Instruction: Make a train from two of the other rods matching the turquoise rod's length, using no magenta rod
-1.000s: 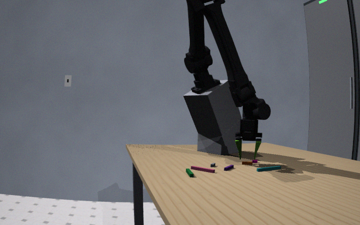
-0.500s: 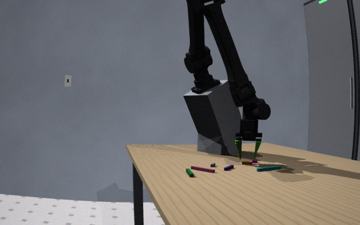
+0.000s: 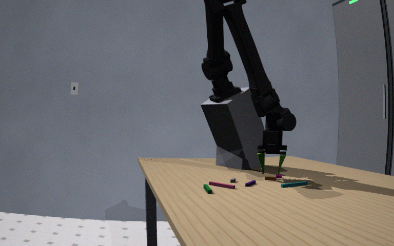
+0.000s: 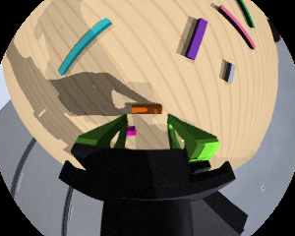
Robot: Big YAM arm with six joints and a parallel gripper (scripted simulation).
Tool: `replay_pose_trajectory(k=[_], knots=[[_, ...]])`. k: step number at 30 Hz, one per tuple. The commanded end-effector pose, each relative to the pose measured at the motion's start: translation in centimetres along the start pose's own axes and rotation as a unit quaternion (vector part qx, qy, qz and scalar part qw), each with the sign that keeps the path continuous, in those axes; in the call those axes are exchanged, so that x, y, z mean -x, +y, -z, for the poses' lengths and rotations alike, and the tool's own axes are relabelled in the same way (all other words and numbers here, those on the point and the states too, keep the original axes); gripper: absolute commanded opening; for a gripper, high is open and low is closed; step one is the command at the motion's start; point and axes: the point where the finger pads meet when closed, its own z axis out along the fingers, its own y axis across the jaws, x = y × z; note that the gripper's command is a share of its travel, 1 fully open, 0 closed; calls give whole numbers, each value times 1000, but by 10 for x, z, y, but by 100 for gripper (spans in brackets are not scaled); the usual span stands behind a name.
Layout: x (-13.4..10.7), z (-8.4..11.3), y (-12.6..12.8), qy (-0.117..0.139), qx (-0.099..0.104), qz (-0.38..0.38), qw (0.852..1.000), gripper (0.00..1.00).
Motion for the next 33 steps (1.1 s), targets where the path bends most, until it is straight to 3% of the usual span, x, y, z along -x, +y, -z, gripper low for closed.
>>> replay_pose_trajectory(k=[1,33], knots=[[-9,1,2,1,1,6,1000,54],[-1,-21,-2,1,-1,0,1000,54]])
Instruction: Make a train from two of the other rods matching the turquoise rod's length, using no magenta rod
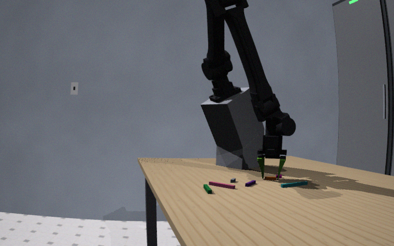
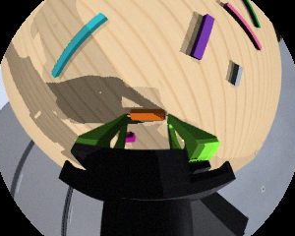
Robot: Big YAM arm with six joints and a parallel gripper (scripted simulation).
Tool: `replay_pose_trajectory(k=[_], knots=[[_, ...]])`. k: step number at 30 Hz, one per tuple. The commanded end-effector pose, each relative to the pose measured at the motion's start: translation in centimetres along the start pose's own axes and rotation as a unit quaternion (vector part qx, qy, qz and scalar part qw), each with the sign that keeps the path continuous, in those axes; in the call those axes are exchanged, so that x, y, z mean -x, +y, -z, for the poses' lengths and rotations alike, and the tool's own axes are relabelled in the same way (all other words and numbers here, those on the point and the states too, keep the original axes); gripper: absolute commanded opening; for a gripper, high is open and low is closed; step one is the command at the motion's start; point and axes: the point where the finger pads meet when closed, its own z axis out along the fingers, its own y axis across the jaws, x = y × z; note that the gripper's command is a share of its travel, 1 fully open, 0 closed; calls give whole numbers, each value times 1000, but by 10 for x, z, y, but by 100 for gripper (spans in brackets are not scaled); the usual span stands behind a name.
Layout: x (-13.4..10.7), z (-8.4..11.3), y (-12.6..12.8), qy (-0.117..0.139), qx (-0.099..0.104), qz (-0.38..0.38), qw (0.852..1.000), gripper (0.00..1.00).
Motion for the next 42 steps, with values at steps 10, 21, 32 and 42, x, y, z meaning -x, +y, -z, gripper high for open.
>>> replay_pose_trajectory(k=[10,21,32,42], knots=[[-2,-4,-2,2,-1,3,1000,54],[-2,-4,-2,2,-1,3,1000,54],[-2,-4,-2,2,-1,3,1000,54],[-2,-4,-2,2,-1,3,1000,35]])
